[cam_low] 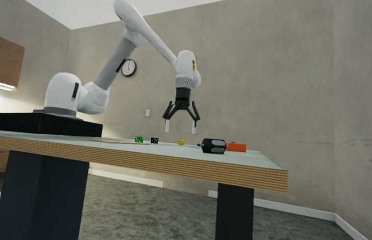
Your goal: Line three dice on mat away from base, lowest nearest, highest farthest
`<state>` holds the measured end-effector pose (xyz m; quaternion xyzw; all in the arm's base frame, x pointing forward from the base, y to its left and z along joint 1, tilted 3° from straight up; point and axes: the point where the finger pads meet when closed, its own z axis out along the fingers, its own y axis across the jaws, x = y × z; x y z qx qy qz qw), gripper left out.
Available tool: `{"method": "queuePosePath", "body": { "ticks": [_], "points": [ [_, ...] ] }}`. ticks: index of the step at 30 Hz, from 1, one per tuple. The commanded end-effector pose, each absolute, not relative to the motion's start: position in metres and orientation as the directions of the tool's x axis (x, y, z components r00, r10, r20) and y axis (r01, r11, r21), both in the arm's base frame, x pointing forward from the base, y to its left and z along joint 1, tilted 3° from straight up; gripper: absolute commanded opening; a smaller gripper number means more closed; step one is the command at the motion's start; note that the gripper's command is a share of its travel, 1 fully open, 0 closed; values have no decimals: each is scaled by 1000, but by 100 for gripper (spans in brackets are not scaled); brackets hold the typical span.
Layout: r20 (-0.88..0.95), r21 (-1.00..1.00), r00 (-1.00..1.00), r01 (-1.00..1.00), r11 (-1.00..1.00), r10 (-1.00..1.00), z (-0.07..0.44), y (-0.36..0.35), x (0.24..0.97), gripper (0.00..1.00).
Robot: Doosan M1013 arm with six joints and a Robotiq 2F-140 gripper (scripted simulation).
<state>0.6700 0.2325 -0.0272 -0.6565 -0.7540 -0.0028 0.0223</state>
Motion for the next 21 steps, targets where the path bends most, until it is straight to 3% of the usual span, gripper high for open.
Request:
{"method": "queuePosePath", "body": {
  "ticks": [1,14,21],
  "points": [
    [38,-24,-137,990,138,990,-26,233,671,100],
    [38,-24,-137,990,138,990,10,231,672,100],
    [38,-24,-137,990,138,990,54,230,673,100]
  ]
}}
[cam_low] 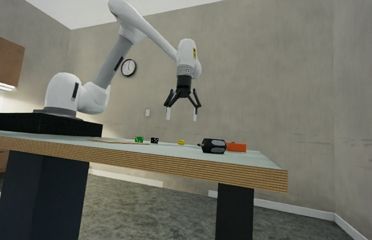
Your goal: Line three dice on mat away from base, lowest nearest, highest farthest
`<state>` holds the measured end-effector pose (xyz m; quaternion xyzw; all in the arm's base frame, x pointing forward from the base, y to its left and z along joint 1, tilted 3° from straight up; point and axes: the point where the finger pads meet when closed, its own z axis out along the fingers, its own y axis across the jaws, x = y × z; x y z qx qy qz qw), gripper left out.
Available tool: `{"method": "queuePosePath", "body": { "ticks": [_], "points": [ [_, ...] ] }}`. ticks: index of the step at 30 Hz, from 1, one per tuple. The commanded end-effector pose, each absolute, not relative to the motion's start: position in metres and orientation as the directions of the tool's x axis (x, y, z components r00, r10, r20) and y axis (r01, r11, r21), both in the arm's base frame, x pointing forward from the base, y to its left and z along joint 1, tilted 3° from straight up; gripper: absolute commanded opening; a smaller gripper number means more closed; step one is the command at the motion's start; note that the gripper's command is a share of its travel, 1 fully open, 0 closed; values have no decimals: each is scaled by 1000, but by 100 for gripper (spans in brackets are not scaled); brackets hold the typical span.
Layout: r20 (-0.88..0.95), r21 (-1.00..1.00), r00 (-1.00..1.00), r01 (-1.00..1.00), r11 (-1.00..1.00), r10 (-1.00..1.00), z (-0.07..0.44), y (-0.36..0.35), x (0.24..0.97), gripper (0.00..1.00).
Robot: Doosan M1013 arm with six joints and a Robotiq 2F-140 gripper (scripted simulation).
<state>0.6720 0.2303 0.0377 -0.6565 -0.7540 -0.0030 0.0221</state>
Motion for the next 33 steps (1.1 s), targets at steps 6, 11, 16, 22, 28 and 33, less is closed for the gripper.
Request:
{"method": "queuePosePath", "body": {
  "ticks": [6,11,16,22,28,33],
  "points": [
    [38,-24,-137,990,138,990,64,230,673,100],
    [38,-24,-137,990,138,990,64,230,673,100],
    [38,-24,-134,991,135,990,63,231,673,100],
    [37,-25,-97,995,98,995,57,245,677,100],
    [37,-25,-96,995,97,995,57,245,677,100],
    [37,-25,-96,995,97,995,57,245,677,100]
  ]
}}
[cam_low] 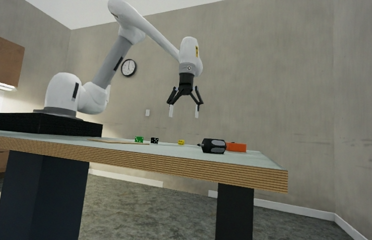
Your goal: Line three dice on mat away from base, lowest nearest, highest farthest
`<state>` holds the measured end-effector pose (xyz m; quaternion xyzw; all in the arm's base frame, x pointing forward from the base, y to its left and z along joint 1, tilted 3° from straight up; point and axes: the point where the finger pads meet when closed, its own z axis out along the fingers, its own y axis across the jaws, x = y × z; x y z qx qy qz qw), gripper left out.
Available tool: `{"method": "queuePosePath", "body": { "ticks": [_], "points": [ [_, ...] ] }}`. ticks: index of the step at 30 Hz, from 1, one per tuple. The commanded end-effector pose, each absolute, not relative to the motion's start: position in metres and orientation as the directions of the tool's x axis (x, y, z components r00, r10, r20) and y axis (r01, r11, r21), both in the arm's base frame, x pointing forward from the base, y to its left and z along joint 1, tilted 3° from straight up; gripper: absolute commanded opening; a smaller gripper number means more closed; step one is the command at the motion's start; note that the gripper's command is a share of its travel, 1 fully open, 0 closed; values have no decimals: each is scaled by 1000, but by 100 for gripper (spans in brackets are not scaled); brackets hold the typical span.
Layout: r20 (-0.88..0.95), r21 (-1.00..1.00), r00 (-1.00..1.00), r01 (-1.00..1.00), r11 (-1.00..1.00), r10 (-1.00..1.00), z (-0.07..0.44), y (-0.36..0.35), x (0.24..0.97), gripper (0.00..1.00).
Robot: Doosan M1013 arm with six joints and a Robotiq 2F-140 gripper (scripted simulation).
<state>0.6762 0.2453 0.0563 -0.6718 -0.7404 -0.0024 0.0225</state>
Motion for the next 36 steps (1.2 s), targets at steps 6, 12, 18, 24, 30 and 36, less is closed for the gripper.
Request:
{"method": "queuePosePath", "body": {
  "ticks": [6,12,18,24,30,36],
  "points": [
    [36,-27,-60,998,61,998,56,245,677,100],
    [30,-33,130,991,-129,991,52,246,677,100],
    [22,-39,362,932,-361,932,47,246,677,100],
    [13,-43,549,836,-548,836,42,246,677,100],
    [5,-45,701,713,-700,713,38,246,676,100],
    [-4,-45,827,561,-827,562,33,246,676,100]
  ]
}}
